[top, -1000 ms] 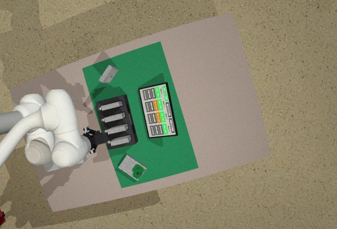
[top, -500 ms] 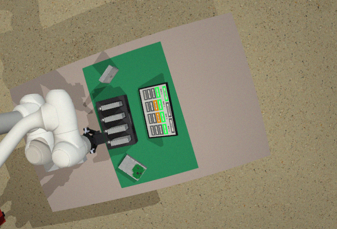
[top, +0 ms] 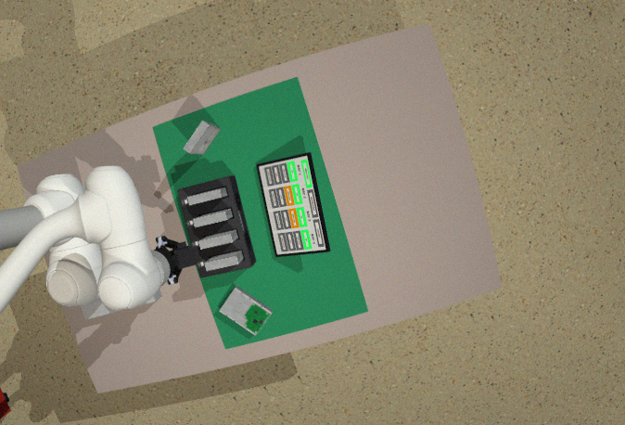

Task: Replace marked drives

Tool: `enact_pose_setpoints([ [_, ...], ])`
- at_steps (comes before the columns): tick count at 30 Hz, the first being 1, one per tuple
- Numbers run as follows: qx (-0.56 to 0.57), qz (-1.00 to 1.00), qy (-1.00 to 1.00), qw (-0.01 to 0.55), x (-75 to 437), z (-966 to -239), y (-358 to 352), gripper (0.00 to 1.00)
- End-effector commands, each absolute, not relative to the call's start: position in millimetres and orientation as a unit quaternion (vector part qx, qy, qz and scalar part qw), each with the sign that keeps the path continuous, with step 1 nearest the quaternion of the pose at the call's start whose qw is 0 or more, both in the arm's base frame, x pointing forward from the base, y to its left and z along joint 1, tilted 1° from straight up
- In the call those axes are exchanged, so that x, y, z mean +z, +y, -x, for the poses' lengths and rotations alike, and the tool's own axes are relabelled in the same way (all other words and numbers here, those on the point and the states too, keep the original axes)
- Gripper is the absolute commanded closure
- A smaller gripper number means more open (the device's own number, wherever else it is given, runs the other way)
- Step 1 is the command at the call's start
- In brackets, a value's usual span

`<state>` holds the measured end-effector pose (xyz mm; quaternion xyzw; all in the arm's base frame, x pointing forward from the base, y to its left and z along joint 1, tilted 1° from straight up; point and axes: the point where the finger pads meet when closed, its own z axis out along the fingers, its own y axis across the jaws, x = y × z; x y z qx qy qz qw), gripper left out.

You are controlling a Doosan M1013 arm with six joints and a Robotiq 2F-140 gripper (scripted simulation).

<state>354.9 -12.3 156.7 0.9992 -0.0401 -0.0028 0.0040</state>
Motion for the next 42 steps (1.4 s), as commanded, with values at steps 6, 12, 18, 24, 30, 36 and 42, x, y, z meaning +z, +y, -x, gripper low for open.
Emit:
enact_pose_setpoints([
  [6,-0.002,-0.999,-0.04,0.004,144.1,-355.4,-12.7,0.9],
  [12,-0.002,-0.999,-0.04,0.004,126.7,-355.5,-13.1,0.9],
  [18,-0.002,-0.999,-0.04,0.004,113.8,-355.7,-13.5,0.9],
  [24,-0.002,-0.999,-0.04,0.004,95.1,-355.9,-14.0,0.9],
  [30,-0.002,-0.999,-0.04,0.004,79.9,-356.0,-14.4,0.9],
  [36,-0.002,-0.999,-0.04,0.004,72.5,-356.1,-14.7,0.9],
  [42,-0.002,-0.999,-0.04,0.004,65.8,-356.1,-14.8,0.9],
])
